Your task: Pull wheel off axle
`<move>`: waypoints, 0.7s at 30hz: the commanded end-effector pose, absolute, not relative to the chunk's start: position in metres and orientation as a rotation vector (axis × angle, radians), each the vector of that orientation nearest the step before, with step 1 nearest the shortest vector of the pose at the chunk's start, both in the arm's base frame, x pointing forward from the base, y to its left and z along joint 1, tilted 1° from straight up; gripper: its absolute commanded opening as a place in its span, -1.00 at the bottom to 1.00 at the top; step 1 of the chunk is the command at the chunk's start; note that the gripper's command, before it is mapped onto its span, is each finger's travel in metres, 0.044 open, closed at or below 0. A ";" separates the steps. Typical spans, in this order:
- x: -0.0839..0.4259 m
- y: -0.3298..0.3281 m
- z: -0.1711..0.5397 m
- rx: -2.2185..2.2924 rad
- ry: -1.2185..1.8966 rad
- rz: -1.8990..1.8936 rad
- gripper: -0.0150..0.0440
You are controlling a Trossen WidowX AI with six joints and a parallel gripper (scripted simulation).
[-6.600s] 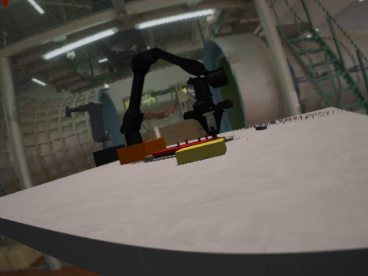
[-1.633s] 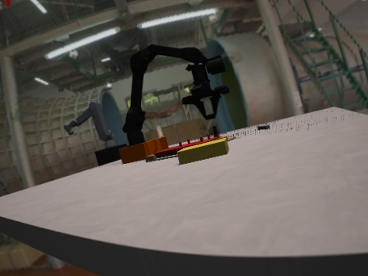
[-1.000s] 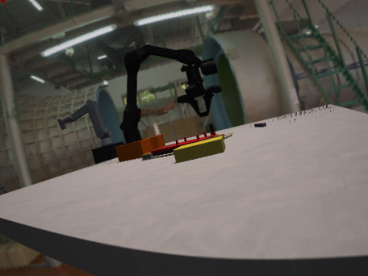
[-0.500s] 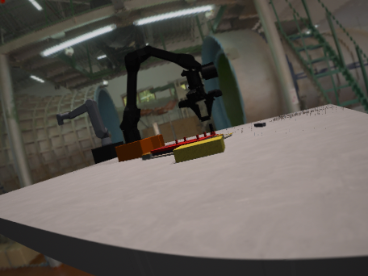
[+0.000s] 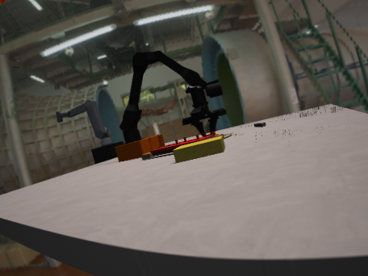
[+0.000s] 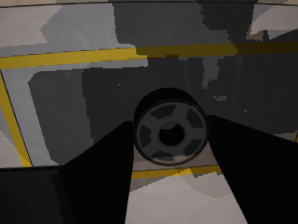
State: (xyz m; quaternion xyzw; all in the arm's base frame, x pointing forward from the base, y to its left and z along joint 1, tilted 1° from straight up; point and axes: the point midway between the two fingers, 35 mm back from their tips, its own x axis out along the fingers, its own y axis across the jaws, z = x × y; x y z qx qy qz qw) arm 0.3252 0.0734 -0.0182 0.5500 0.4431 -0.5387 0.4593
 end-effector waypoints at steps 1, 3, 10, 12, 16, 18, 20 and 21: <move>0.325 0.074 -0.022 1.361 1.091 -1.328 -0.49; 0.326 0.074 -0.018 1.357 1.089 -1.323 -0.31; 0.326 0.074 -0.018 1.357 1.089 -1.323 0.31; 0.326 0.074 -0.017 1.357 1.089 -1.323 0.49; 0.327 0.074 0.007 1.359 1.090 -1.325 0.53; 0.326 0.074 0.025 1.361 1.090 -1.326 0.53; 0.325 0.074 0.040 1.362 1.090 -1.327 0.53; 0.325 0.074 0.041 1.362 1.090 -1.328 0.53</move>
